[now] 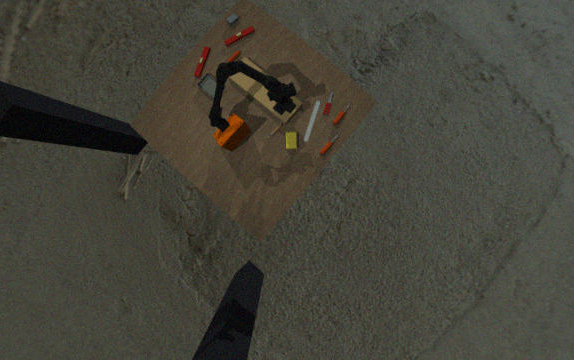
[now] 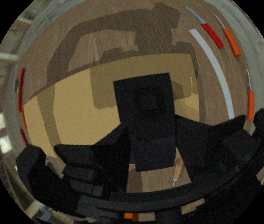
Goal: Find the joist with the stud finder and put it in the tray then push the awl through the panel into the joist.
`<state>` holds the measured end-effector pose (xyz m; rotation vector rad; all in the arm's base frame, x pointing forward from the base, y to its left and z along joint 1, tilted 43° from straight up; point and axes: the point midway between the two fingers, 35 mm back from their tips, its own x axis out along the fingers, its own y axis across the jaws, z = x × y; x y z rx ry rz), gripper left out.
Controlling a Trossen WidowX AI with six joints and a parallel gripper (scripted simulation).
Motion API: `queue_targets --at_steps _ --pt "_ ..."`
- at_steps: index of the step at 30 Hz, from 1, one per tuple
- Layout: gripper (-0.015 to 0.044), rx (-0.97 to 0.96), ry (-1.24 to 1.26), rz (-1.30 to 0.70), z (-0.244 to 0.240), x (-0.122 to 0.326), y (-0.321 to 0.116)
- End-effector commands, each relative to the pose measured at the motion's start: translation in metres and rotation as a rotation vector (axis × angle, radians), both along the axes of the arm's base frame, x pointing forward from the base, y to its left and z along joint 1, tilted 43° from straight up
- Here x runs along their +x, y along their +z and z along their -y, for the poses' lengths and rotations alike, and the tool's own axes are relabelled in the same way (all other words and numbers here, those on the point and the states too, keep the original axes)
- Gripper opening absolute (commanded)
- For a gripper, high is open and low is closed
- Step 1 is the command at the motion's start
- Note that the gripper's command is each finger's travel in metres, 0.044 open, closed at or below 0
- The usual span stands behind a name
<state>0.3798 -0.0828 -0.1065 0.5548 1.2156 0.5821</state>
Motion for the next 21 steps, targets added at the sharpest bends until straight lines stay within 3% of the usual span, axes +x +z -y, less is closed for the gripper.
queue_targets --at_steps 1,21 --pt "0.0 -0.003 -0.004 -0.003 0.011 0.0 -0.01" --pt "0.0 -0.003 -0.004 -0.002 0.025 0.003 -0.011"
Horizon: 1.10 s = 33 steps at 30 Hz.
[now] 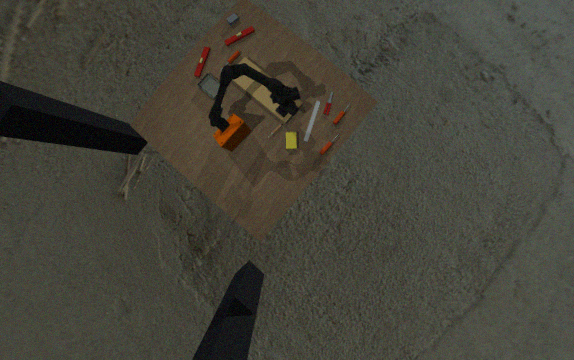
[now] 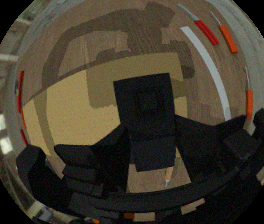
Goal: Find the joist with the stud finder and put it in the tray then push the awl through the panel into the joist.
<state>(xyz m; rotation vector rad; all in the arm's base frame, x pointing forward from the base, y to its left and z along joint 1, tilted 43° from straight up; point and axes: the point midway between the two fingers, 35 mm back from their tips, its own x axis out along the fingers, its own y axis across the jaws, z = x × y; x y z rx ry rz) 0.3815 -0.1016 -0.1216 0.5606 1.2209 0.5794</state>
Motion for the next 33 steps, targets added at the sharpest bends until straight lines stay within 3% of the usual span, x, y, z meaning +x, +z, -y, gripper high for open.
queue_targets --at_steps 1,18,25,33 --pt "0.0 -0.006 -0.001 0.005 0.009 0.002 0.007" --pt "0.0 -0.009 -0.001 0.003 0.071 0.002 0.069" --pt "0.0 -0.014 0.011 0.012 0.066 0.005 0.075" --pt "0.0 -0.049 0.107 0.083 0.028 0.021 0.114"
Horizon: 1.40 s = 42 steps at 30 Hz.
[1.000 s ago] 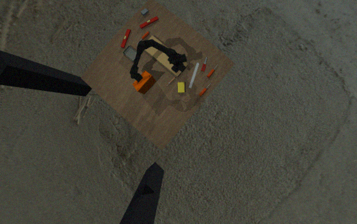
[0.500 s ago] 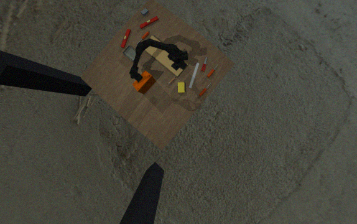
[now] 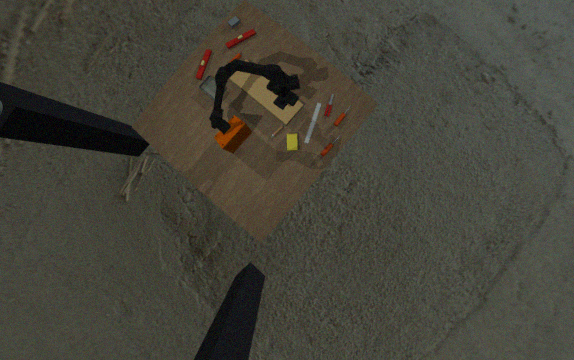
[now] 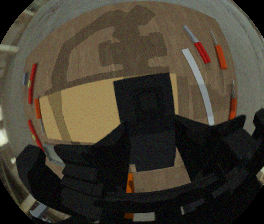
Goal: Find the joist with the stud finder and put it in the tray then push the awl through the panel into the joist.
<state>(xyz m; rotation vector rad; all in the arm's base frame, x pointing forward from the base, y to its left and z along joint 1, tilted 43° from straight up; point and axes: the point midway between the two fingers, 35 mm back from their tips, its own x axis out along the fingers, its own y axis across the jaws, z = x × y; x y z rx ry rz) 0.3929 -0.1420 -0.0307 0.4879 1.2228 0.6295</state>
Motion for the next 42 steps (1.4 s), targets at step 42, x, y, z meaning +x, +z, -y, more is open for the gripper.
queue_targets --at_steps 42 --pt "0.0 -0.081 0.588 0.516 -0.249 -0.048 0.21"
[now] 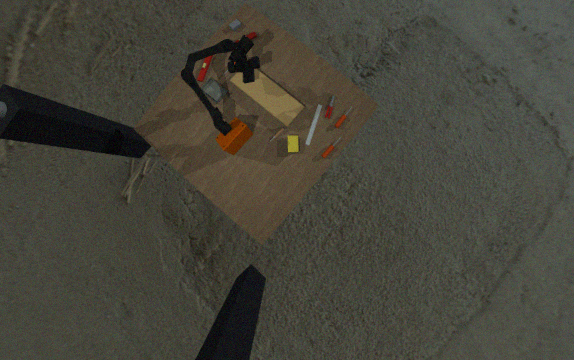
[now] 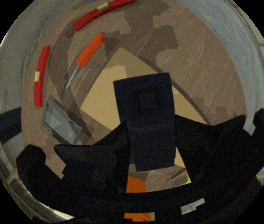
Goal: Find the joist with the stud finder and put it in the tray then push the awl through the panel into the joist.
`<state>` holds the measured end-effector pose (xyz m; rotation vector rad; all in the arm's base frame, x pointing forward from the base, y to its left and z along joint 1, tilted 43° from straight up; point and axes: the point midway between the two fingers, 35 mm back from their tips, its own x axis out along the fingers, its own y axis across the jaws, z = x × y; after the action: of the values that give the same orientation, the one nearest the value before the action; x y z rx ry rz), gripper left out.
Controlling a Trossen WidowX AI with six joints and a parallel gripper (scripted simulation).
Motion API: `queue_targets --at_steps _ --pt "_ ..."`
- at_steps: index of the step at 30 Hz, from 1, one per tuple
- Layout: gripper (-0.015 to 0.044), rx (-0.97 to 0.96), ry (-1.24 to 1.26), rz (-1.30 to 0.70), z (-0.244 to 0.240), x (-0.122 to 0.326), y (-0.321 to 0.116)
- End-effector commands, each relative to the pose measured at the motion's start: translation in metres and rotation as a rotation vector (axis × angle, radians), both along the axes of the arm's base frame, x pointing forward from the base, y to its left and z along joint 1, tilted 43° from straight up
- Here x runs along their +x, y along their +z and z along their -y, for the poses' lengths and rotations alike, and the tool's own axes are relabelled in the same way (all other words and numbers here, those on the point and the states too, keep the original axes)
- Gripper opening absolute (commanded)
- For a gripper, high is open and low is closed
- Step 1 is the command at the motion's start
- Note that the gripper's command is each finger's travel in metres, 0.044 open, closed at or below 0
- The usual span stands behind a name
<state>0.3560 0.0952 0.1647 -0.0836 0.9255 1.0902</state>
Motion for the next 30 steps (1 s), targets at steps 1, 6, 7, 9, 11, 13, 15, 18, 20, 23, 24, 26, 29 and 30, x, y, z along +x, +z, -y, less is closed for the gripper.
queue_targets --at_steps 1,6,7,9,11,13,15,18,20,23,24,26,29,30 --pt "0.0 0.007 0.049 0.059 -0.016 -0.015 0.018" --pt "0.0 0.016 0.118 0.113 -0.038 -0.037 0.034" --pt "0.0 0.019 0.132 0.124 -0.042 -0.041 0.037" --pt "0.0 0.024 0.16 0.145 -0.05 -0.051 0.043" --pt "0.0 0.029 0.187 0.167 -0.058 -0.061 0.048" --pt "0.0 0.036 0.215 0.188 -0.065 -0.071 0.054" --pt "0.0 0.042 0.242 0.209 -0.071 -0.081 0.059" --pt "0.0 0.053 0.284 0.241 -0.08 -0.097 0.066" --pt "0.0 0.061 0.311 0.261 -0.086 -0.108 0.07" --pt "0.0 0.074 0.353 0.293 -0.093 -0.125 0.077" --pt "0.0 0.079 0.367 0.303 -0.095 -0.13 0.079" --pt "0.0 0.088 0.394 0.323 -0.099 -0.142 0.082" --pt "0.0 0.104 0.435 0.354 -0.104 -0.159 0.087" --pt "0.0 0.109 0.449 0.364 -0.106 -0.165 0.089"
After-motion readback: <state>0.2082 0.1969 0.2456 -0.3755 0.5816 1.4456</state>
